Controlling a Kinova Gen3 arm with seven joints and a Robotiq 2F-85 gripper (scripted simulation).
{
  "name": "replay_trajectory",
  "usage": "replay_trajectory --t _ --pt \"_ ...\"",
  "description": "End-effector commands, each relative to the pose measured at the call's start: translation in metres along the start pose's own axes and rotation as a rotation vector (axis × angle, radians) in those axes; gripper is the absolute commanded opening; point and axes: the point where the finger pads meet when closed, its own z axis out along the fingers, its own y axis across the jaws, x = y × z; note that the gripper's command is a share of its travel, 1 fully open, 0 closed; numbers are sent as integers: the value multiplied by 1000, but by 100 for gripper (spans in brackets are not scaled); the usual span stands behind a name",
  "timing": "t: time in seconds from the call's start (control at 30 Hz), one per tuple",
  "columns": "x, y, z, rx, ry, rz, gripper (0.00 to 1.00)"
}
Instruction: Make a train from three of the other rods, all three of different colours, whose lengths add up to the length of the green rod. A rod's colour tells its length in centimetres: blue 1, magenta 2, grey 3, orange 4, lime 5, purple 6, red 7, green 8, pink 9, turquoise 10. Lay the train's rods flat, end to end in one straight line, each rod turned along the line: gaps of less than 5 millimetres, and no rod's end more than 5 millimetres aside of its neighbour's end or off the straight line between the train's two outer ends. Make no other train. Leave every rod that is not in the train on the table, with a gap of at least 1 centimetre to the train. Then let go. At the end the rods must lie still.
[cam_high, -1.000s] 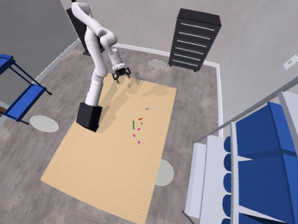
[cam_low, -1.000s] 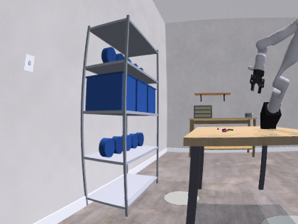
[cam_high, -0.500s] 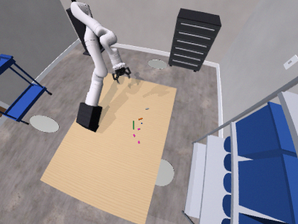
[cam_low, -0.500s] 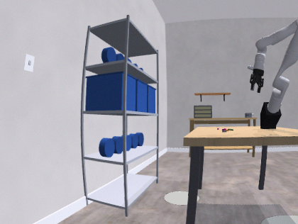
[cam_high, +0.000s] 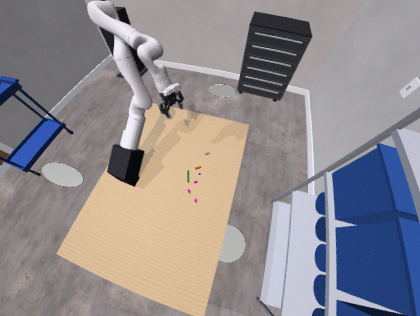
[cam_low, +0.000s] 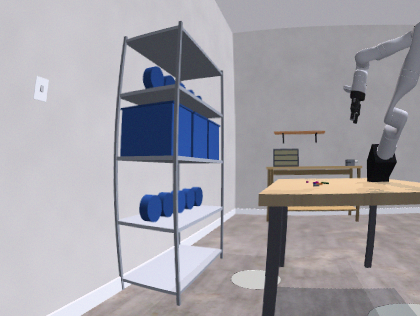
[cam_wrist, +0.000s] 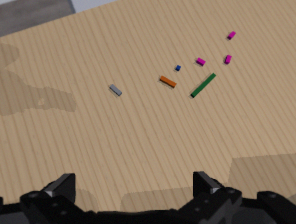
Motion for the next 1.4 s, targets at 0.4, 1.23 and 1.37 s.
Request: replay_trajectory --t 0.4,1.23,1.37 --pt "95 45 -5 113 -30 -575 100" --pt "188 189 133 161 -198 -1134 100" --pt "189 198 143 163 -214 -1158 100"
